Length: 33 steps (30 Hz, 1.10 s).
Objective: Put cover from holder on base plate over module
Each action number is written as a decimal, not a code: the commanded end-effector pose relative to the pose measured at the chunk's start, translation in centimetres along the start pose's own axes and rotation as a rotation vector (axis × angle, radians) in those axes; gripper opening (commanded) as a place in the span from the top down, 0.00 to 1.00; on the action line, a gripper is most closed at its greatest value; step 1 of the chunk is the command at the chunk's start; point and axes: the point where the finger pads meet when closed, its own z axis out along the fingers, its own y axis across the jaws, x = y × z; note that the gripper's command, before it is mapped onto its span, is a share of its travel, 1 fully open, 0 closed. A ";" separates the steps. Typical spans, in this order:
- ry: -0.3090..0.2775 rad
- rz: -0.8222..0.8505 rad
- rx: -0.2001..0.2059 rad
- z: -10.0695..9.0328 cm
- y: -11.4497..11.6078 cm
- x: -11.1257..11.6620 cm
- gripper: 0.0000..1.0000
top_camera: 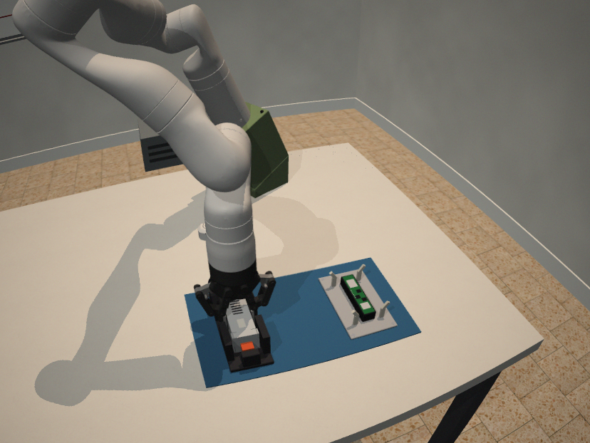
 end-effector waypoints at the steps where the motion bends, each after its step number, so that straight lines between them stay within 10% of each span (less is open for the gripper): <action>1: -0.001 0.000 0.000 0.0 0.0 -0.1 1.00; 23: -0.002 0.000 0.000 -0.1 0.0 -0.1 1.00; 33: -0.002 0.000 0.000 -3.1 0.0 -0.1 1.00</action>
